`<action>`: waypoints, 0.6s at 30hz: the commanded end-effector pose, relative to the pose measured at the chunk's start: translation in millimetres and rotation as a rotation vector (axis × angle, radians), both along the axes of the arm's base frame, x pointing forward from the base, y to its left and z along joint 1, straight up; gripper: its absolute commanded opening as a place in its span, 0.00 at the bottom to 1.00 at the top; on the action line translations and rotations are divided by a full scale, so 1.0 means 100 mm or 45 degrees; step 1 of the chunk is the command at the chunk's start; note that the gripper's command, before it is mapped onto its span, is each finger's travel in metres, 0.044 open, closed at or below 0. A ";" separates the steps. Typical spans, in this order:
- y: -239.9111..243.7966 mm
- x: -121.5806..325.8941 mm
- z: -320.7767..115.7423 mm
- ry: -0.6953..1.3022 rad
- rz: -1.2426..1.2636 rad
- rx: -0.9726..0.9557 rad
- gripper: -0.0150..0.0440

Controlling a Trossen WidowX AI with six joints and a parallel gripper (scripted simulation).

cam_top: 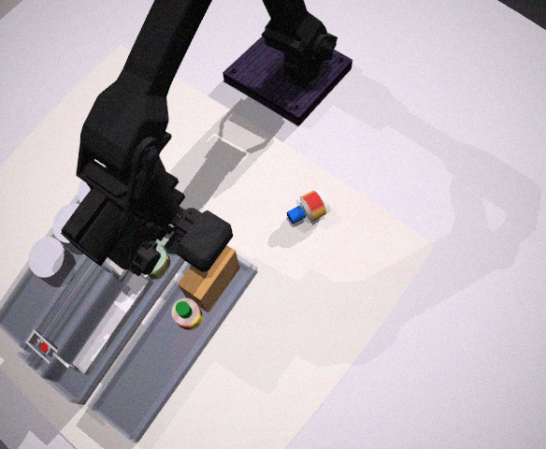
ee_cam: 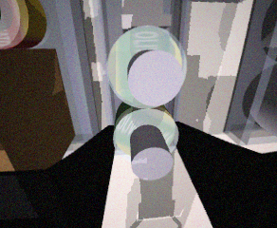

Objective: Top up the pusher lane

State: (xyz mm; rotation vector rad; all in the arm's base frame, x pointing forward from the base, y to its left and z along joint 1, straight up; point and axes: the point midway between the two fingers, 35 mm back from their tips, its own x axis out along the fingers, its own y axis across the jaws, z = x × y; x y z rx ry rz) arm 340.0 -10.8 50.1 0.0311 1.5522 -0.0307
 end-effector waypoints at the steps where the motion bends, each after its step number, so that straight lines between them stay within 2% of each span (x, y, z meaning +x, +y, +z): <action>1: -0.01 0.02 0.00 -0.016 0.006 -0.004 0.25; 18: 0.00 -0.03 0.00 -0.016 0.006 -0.004 0.25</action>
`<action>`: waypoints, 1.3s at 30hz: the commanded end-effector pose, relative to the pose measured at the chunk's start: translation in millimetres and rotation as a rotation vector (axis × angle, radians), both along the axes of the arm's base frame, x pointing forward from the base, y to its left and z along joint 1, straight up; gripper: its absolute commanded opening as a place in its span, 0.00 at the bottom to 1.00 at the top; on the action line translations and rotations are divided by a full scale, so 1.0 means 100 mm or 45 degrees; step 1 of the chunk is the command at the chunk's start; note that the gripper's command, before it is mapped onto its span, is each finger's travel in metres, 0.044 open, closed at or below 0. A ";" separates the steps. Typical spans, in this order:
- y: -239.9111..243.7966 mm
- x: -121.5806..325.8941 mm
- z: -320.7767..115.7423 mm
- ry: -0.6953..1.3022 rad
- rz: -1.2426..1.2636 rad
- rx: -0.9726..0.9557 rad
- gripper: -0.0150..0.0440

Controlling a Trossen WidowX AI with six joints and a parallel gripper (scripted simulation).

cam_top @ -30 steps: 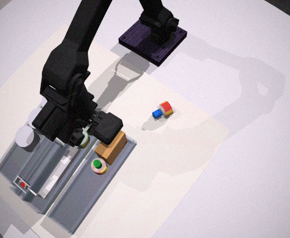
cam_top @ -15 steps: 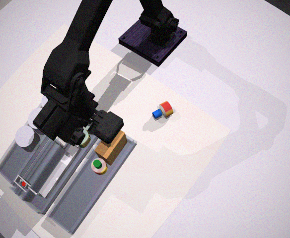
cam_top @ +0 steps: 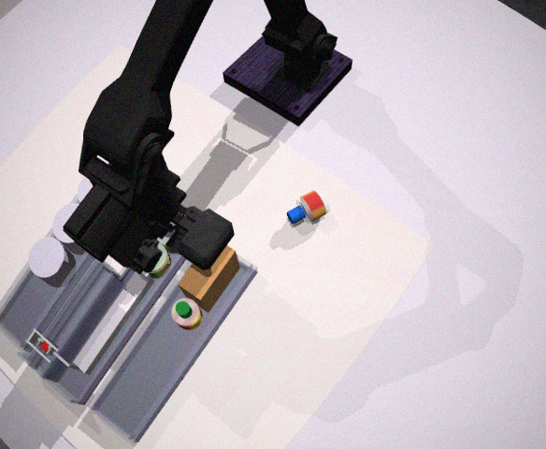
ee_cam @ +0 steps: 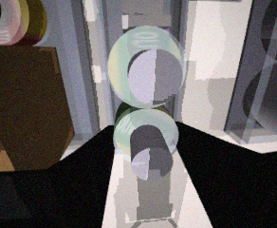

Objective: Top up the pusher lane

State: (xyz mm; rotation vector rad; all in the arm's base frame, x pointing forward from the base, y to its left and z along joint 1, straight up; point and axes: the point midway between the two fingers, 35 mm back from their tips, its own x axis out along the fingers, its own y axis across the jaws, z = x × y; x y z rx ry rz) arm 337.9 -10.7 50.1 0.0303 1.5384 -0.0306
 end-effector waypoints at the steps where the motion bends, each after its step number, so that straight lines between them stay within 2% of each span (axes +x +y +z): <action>1: 0.00 -0.01 0.00 0.002 0.005 -0.003 0.25; 3: 0.00 -0.01 0.00 0.002 0.005 -0.003 0.25; 15: 0.00 0.00 0.00 0.002 0.005 -0.003 0.77; 28: 0.01 -0.02 0.20 0.002 0.005 -0.003 0.77; 39: 0.02 -0.36 0.22 0.005 0.005 -0.003 0.77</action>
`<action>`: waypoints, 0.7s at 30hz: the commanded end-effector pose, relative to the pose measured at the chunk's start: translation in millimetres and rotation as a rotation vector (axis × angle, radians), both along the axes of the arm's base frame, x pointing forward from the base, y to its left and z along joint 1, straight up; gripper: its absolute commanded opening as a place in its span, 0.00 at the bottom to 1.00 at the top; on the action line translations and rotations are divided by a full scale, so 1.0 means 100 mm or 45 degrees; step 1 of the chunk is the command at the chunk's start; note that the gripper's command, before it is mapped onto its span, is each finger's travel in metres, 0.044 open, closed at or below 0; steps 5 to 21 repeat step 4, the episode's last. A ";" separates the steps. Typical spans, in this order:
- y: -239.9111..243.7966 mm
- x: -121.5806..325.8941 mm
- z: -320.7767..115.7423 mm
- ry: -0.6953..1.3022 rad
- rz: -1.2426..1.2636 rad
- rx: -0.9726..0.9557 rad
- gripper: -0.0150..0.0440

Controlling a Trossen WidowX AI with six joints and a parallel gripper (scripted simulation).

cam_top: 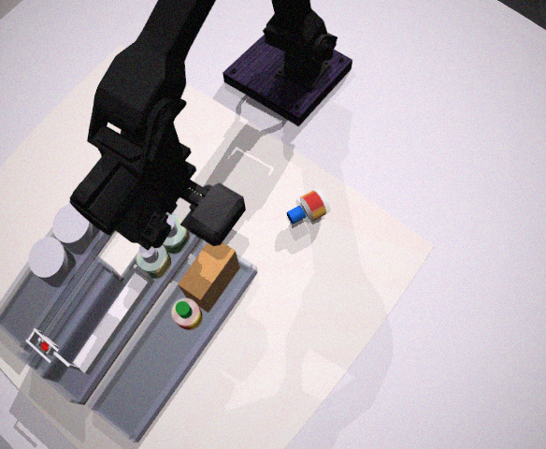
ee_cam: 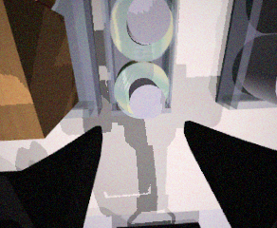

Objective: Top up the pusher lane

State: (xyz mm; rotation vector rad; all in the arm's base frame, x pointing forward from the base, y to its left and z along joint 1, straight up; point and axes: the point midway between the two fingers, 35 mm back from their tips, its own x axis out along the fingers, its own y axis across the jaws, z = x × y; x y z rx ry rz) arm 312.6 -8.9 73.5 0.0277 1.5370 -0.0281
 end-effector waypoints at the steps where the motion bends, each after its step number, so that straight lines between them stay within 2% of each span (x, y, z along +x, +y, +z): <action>1: 0.00 -0.14 -0.02 0.007 0.001 -0.003 0.77; 4: 0.01 -0.24 -0.02 0.008 0.001 -0.003 0.77; 21: 0.01 -0.24 -0.02 0.008 0.001 -0.003 0.77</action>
